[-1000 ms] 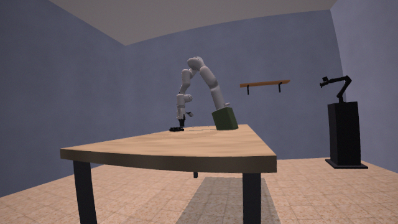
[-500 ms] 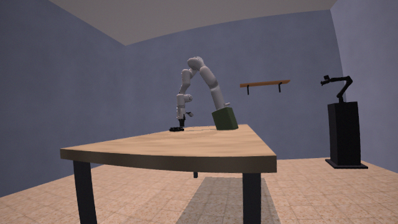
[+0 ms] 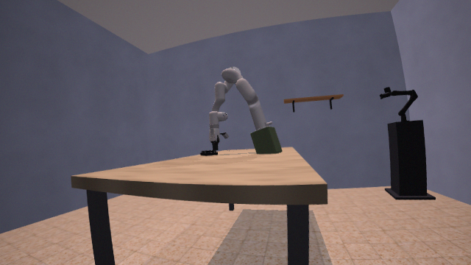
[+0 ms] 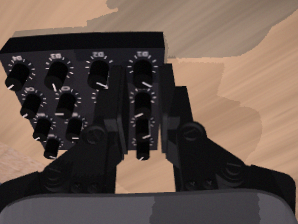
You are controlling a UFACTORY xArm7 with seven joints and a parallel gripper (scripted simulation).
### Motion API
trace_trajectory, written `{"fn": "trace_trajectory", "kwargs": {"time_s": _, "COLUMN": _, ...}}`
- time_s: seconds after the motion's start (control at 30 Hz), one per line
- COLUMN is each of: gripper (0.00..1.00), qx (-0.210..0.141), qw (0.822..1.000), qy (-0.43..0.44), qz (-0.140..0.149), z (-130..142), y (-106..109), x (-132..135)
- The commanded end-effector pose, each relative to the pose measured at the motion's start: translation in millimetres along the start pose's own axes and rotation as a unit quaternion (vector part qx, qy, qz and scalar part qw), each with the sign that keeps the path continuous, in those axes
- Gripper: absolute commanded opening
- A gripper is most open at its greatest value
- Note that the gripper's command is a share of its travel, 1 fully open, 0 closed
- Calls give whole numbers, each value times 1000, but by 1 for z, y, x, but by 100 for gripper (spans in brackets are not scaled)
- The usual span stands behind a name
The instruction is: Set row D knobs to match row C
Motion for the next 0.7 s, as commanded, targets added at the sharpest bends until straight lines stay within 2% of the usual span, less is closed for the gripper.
{"fn": "trace_trajectory", "kwargs": {"time_s": 0.0, "gripper": 19, "qx": -1, "qw": 1000, "qy": 0, "qz": -1, "z": 1, "y": -2, "x": -1}}
{"fn": "trace_trajectory", "kwargs": {"time_s": 0.67, "gripper": 19, "qx": -1, "qw": 1000, "qy": 0, "qz": -1, "z": 1, "y": -10, "x": -1}}
Point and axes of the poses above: the point where the finger pads meet when closed, its own y axis back along the fingers, its own x axis across the jaws, z = x × y, the point moved 4 cm from there along y, back along the fingers, and after that the axes turned 9 degrees about -y, right-handed, at the moved point
